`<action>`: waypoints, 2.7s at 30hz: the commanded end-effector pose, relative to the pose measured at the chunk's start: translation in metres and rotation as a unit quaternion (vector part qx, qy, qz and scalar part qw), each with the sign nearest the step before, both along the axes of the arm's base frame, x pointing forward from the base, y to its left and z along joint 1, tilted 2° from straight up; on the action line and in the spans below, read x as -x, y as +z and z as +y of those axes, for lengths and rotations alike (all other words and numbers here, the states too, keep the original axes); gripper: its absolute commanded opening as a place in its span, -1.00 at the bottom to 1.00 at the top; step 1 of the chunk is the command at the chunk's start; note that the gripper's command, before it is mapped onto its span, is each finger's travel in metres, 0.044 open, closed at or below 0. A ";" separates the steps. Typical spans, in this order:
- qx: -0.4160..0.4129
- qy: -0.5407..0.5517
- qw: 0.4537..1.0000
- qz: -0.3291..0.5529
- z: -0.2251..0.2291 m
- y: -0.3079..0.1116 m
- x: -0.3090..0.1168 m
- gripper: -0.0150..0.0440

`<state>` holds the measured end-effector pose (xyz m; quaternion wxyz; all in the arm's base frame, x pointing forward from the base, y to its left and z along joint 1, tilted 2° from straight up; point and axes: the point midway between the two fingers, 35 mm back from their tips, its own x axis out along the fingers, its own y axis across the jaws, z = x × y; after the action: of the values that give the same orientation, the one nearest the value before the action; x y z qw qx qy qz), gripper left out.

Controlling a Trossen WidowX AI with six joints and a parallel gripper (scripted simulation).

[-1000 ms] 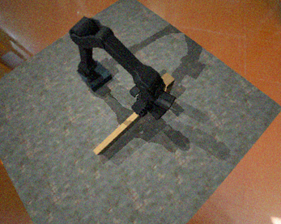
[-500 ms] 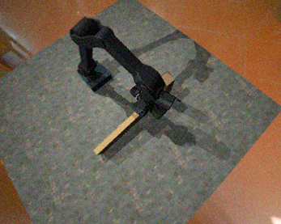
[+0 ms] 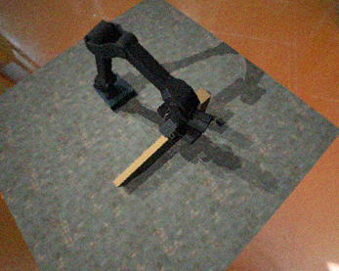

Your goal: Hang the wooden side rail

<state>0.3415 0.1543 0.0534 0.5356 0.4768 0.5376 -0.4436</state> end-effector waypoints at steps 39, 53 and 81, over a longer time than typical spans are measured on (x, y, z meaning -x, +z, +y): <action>-0.004 -0.001 1.000 -0.005 0.007 0.002 -0.001 -0.49; -0.004 -0.001 1.000 -0.005 0.009 0.001 0.001 -0.49; -0.004 -0.001 1.000 -0.005 0.011 0.004 0.001 -0.49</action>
<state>0.3389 0.1629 0.0531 0.5374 0.4765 0.5373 -0.4421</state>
